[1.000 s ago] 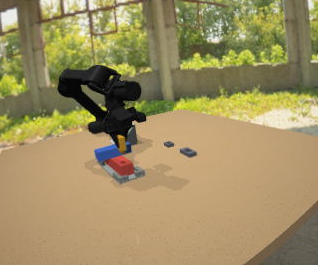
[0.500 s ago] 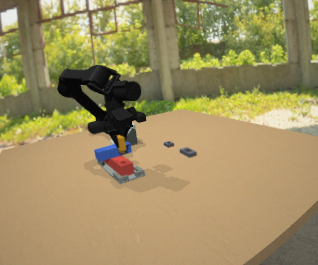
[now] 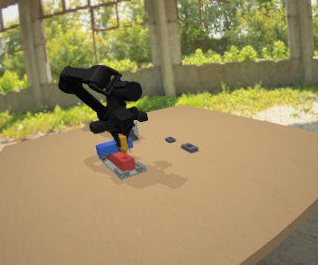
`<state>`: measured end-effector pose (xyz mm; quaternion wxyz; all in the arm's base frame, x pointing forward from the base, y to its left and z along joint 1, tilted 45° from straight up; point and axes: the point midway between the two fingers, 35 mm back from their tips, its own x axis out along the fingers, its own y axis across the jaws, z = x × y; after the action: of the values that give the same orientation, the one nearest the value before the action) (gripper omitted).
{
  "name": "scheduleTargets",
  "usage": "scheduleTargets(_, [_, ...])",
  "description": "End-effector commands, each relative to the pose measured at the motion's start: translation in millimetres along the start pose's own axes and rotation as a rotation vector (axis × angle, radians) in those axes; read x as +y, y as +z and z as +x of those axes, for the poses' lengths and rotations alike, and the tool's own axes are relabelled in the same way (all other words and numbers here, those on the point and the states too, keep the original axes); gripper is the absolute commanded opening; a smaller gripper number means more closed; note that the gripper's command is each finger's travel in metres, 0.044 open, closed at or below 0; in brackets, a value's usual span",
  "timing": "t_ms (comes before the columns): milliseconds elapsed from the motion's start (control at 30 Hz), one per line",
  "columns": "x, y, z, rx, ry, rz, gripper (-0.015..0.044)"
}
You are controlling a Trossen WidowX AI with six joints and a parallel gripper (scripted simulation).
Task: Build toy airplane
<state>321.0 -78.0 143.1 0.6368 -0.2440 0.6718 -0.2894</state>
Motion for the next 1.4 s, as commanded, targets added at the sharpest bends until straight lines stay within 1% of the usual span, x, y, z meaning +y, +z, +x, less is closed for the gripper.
scheduleTargets(0, [-2,0,5,-0.007,-0.005,0.0,0.0065])
scheduleTargets(500, [-2,-1,25,-0.007,-0.007,0.001,0.0065])
scheduleTargets(667, [0,-1,24,0.002,-0.001,0.0,0.0031])
scheduleTargets(700, [0,-1,24,0.002,-0.001,0.0,0.0005])
scheduleTargets(833, [0,-1,24,0.002,-0.001,0.0,0.0])
scheduleTargets(1167, [0,-1,24,0.002,-0.001,0.0,0.026])
scheduleTargets(1367, [0,-1,24,0.002,-0.001,0.0,0.026])
